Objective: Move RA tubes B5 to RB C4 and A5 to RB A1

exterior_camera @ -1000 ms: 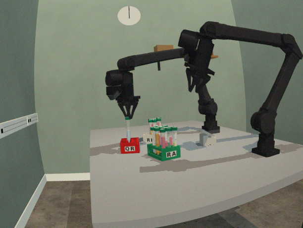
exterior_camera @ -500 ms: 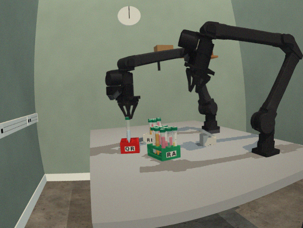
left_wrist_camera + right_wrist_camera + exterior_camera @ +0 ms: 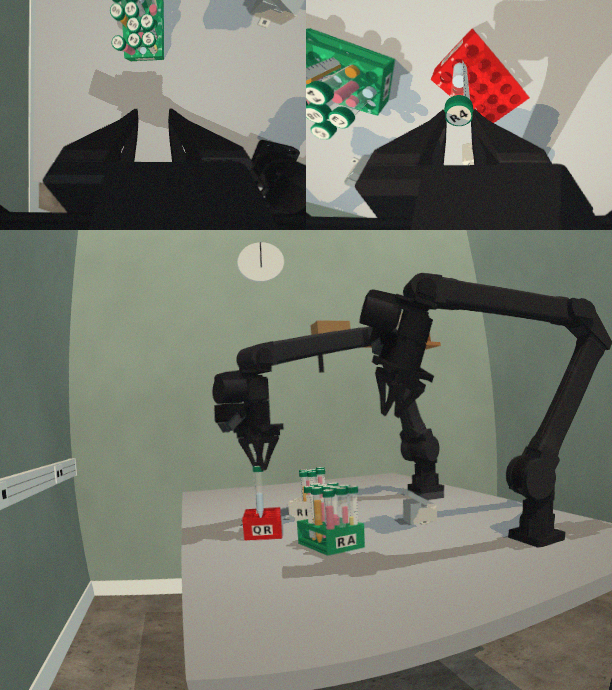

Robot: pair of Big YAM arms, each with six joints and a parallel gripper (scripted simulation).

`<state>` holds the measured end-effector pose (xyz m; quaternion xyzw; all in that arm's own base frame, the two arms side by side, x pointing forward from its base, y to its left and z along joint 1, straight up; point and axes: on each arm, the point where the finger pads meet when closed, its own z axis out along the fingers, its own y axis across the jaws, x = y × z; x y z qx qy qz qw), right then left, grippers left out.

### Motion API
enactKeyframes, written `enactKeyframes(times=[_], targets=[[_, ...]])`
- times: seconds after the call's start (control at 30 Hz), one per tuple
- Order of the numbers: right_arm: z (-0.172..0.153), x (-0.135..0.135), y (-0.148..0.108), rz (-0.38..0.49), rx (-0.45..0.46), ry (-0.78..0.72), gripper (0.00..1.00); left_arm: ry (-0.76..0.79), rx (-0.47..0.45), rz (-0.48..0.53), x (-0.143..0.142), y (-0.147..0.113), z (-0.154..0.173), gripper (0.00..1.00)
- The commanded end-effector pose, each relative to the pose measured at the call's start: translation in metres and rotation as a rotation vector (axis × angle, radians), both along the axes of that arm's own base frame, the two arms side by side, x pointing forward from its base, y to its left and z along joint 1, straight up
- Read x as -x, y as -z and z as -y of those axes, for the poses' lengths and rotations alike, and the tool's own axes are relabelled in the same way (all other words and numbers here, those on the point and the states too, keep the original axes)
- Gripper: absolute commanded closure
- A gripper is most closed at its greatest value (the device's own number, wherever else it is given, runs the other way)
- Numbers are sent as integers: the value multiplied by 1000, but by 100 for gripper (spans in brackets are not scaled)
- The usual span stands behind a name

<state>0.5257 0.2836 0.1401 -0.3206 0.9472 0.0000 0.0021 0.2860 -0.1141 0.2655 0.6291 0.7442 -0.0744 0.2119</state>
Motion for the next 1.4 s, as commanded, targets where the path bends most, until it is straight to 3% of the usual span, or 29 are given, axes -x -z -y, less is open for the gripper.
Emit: enactKeyframes(times=[0.0, 0.2, 0.33, 0.47, 0.87, 0.9, 1.1, 1.37], targets=[[-2, -26, -9, 46, -26, 4, 100, 0, 8, 37, -7, -16, 1, 70], [6, -9, 16, -6, 1, 5, 100, 0, 8, 37, -7, -16, 1, 70], [1, -19, 4, 26, -15, 5, 100, 0, 8, 37, -7, -16, 1, 70], [6, -9, 19, -5, 1, 5, 100, 0, 8, 37, -7, -16, 1, 70], [6, -10, 22, -1, -1, 5, 100, 0, 8, 37, -7, -16, 1, 70], [1, -20, 8, 28, -16, 5, 100, 0, 8, 37, -7, -16, 1, 70], [7, -8, 28, -6, 1, 5, 100, 0, 8, 37, -7, -16, 1, 70], [4, -13, 26, 7, -6, 5, 100, 0, 8, 37, -7, -16, 1, 70]])
